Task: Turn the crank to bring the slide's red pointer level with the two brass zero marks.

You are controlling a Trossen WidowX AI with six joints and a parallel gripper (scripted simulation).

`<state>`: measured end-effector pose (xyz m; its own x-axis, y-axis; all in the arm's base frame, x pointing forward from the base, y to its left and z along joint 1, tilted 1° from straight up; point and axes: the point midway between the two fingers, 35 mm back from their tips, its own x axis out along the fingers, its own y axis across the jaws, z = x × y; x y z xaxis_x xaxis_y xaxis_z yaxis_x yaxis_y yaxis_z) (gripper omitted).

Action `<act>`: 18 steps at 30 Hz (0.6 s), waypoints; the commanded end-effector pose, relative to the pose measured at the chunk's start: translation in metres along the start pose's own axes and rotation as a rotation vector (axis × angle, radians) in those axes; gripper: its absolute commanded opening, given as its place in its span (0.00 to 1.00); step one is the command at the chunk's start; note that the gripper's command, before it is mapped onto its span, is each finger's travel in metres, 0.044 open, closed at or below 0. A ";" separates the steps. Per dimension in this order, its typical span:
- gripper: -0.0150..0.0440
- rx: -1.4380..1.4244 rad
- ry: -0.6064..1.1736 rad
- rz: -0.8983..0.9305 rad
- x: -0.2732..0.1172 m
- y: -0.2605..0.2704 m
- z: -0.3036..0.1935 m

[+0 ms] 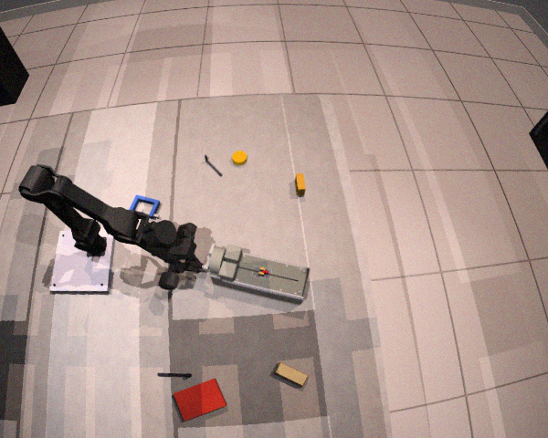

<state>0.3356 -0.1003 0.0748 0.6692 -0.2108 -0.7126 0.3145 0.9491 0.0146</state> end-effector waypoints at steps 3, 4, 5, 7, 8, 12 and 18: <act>0.25 0.000 0.000 0.000 0.000 0.000 0.000; 0.25 0.000 0.000 0.000 0.000 0.000 0.000; 0.25 0.000 0.000 0.000 0.000 0.000 0.000; 0.25 0.000 0.000 0.000 0.000 0.000 0.000; 0.30 0.000 0.000 0.000 0.000 0.000 0.000; 0.48 0.000 0.000 0.000 0.000 0.000 0.000; 0.74 0.000 0.000 0.000 0.000 0.000 0.000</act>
<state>0.3359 -0.1002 0.0748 0.6702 -0.2101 -0.7118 0.3140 0.9493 0.0155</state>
